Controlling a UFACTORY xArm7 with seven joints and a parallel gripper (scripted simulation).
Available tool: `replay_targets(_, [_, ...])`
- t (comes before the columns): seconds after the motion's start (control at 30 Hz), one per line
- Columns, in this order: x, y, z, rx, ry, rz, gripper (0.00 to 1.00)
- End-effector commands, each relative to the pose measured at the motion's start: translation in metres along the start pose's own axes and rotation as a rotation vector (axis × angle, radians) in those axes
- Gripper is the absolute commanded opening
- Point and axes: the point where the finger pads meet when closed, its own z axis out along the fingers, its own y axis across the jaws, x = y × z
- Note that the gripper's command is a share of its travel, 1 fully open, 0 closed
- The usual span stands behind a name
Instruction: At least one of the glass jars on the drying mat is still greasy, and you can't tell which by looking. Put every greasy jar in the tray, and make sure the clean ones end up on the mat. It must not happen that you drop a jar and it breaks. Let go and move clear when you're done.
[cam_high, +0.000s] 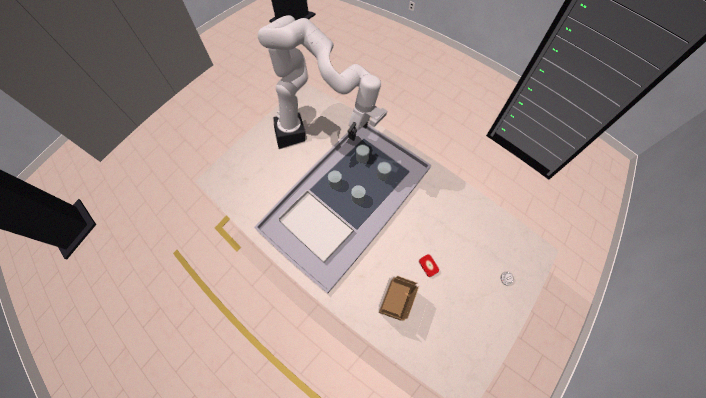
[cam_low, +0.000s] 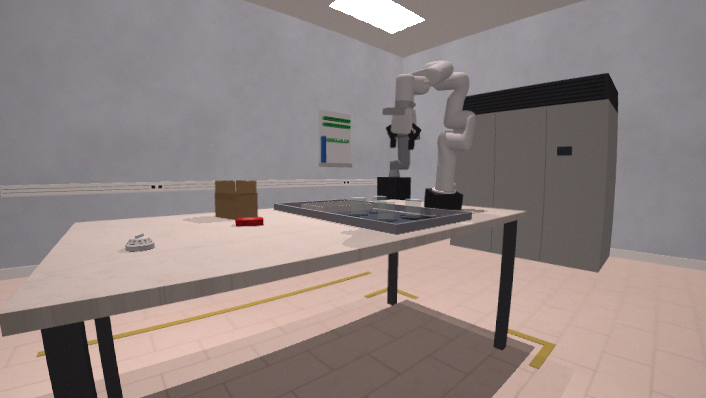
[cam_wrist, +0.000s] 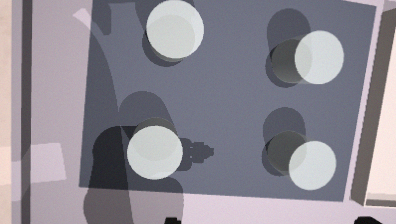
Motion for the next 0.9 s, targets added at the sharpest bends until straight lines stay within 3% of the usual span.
replay_targets(0.0, [0.001, 0.0, -0.002, 0.0, 0.005, 0.001, 1.0])
replay_targets(0.57, [0.001, 0.0, -0.002, 0.0, 0.005, 0.001, 1.0])
replay_targets(0.87, [0.04, 0.036, 0.034, 0.089, 0.066, 0.044, 1.0])
